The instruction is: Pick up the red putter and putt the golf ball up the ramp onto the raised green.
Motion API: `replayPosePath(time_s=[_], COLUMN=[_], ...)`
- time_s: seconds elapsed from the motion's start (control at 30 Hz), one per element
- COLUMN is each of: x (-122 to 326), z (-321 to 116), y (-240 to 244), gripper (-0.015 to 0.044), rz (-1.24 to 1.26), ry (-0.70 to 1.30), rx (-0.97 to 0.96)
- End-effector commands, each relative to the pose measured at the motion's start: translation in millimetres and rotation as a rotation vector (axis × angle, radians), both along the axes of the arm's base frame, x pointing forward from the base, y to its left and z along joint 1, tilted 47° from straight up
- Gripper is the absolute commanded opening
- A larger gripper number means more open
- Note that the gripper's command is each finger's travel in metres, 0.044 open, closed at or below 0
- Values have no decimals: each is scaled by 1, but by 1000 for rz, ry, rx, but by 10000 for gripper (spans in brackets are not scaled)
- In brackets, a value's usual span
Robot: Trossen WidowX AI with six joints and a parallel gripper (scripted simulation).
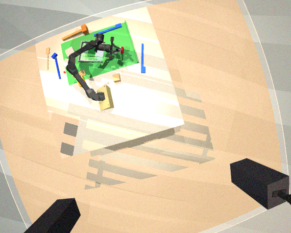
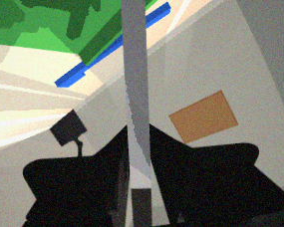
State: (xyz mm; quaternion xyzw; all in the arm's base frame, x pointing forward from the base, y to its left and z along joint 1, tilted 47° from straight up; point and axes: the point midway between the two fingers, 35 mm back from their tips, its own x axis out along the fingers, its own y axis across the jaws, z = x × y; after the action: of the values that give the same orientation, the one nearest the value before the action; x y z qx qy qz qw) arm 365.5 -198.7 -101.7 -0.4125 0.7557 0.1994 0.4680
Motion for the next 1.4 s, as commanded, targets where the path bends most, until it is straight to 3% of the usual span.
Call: replayPosePath(time_s=[0.0,0.87,1.17,1.37], x=[0,-7,28,29], z=[0,-21,64,73], y=[0,-14,65,72], gripper=[0,0,0,0], rz=[0,-11,-10,-10], ry=[0,-5,-6,-6], rx=[0,1,1,0])
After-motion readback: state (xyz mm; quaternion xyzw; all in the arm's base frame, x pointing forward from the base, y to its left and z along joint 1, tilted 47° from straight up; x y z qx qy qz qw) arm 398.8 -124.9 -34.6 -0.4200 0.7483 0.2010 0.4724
